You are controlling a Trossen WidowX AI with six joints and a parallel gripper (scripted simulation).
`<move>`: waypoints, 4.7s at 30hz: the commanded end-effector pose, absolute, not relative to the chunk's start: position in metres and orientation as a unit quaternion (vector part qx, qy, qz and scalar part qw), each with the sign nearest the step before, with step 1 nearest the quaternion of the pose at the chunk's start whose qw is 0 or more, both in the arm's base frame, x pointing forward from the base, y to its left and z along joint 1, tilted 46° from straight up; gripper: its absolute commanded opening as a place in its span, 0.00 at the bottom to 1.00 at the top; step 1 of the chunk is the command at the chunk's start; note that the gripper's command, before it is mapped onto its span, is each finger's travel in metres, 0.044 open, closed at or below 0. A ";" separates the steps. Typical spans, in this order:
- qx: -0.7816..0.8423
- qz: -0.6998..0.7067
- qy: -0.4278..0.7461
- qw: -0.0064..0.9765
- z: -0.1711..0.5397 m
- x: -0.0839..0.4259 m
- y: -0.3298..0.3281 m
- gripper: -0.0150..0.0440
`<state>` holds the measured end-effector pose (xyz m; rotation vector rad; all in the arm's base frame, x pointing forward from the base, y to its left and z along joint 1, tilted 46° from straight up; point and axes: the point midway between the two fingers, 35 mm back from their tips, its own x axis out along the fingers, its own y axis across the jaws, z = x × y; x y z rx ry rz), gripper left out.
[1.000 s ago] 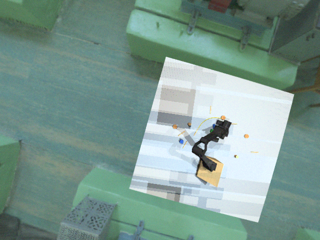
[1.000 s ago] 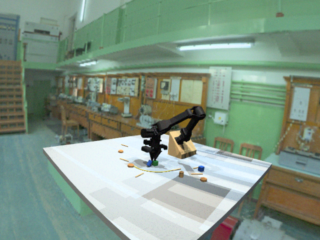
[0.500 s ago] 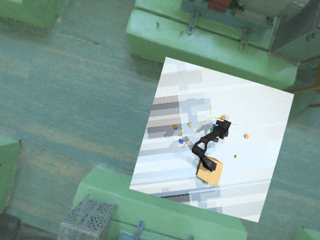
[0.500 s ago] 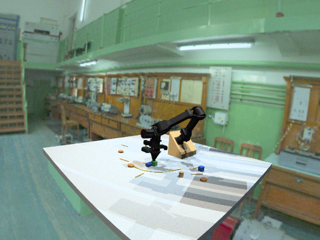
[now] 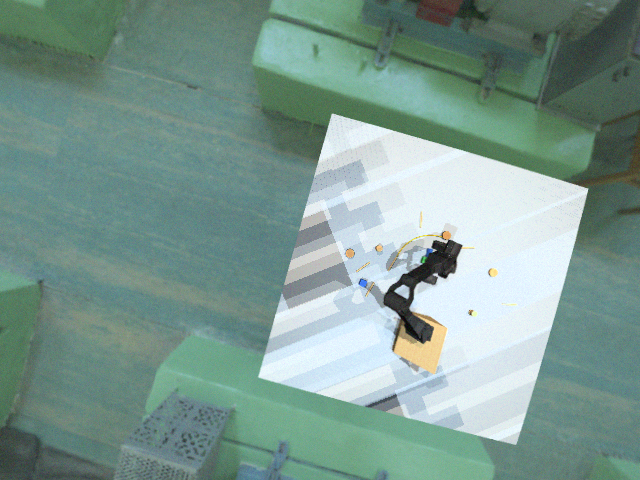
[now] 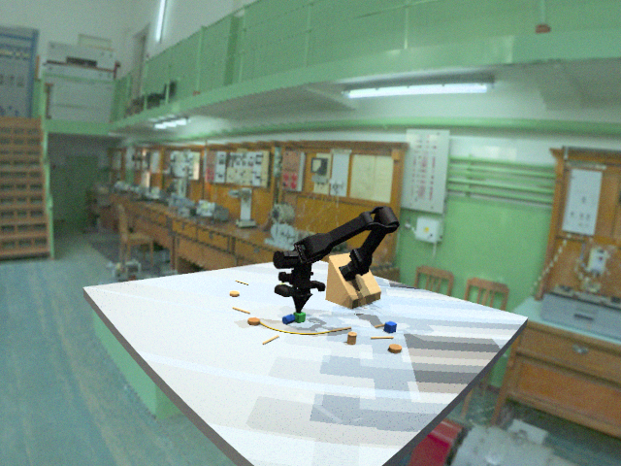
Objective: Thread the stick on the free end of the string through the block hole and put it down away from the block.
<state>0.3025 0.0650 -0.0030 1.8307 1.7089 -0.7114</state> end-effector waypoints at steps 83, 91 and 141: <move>0.677 -0.265 0.633 0.266 -0.003 0.302 0.065 0.25; 0.677 -0.265 0.633 0.266 -0.003 0.302 0.065 0.25; 0.672 -0.267 0.638 0.264 0.008 0.300 0.053 0.39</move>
